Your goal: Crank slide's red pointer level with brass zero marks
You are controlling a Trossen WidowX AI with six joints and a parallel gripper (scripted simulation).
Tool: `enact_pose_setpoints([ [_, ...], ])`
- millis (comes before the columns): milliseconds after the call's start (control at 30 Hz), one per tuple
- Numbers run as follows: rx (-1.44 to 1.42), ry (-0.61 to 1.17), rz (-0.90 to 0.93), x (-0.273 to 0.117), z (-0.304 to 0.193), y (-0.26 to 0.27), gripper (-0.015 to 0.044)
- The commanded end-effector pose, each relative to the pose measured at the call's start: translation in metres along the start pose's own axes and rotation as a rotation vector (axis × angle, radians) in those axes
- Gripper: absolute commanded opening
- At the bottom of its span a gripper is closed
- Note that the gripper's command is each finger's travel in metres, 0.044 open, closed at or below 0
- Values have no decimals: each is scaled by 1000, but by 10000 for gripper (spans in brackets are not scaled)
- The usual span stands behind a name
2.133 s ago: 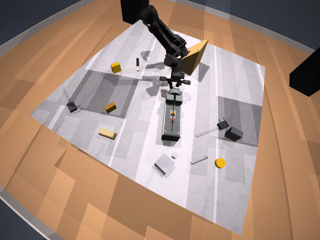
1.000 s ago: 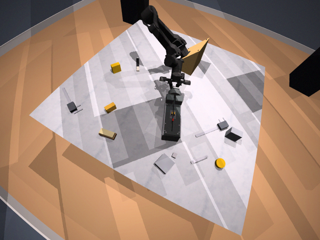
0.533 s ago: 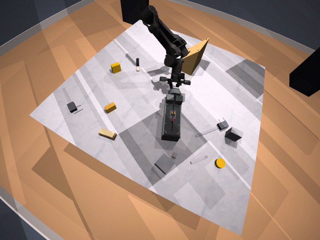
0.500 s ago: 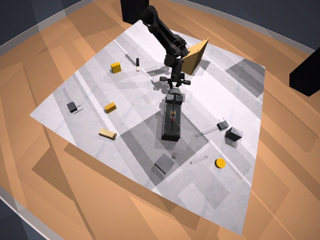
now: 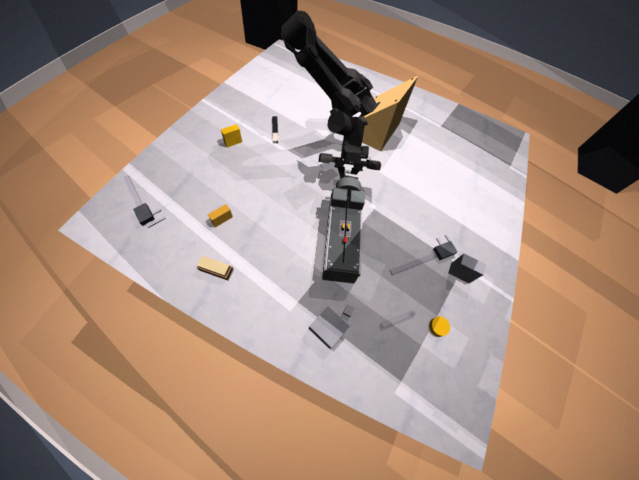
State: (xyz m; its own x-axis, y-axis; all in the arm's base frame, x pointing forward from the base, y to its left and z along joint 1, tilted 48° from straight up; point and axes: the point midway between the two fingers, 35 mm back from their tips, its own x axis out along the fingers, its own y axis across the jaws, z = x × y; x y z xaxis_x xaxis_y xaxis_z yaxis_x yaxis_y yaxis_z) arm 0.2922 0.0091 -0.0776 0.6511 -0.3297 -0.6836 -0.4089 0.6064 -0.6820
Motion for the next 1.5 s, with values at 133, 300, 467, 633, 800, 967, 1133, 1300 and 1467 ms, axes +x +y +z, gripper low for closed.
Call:
enact_pose_setpoints([
  [133, -1, -2, 6, 0, 0, 1, 0],
  [300, 0, 0, 0, 0, 0, 0, 0],
  [467, 0, 0, 0, 0, 0, 0, 26],
  [633, 0, 0, 0, 0, 0, 0, 158],
  [800, 0, 0, 0, 0, 0, 0, 289],
  [967, 0, 0, 0, 0, 0, 0, 420],
  [1133, 1, 0, 2, -4, 6, 0, 440],
  [1300, 2, 0, 4, -14, 18, 0, 440],
  [1467, 3, -1, 4, -26, 29, 0, 440],
])
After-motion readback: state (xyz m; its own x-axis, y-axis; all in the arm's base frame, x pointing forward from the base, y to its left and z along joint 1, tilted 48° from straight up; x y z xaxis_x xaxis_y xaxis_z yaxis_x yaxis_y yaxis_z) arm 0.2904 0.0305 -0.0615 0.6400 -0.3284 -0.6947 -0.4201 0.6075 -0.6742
